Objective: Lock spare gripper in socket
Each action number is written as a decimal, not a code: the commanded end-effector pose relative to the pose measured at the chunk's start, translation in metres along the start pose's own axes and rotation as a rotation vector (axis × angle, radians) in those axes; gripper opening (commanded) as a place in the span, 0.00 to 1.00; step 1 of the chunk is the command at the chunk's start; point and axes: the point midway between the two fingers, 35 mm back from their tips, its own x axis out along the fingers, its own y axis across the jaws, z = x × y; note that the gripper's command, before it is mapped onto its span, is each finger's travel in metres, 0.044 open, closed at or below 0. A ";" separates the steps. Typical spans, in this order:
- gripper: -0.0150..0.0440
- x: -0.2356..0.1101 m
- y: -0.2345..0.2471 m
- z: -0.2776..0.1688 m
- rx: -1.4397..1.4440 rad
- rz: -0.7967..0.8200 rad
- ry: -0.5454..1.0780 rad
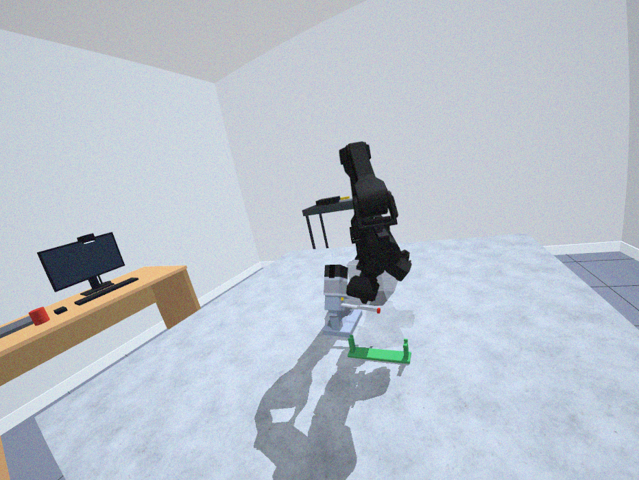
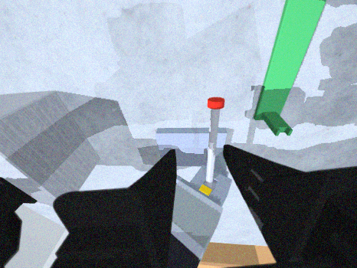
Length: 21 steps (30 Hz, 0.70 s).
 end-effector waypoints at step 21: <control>0.95 -0.031 0.005 0.012 -0.012 0.008 0.017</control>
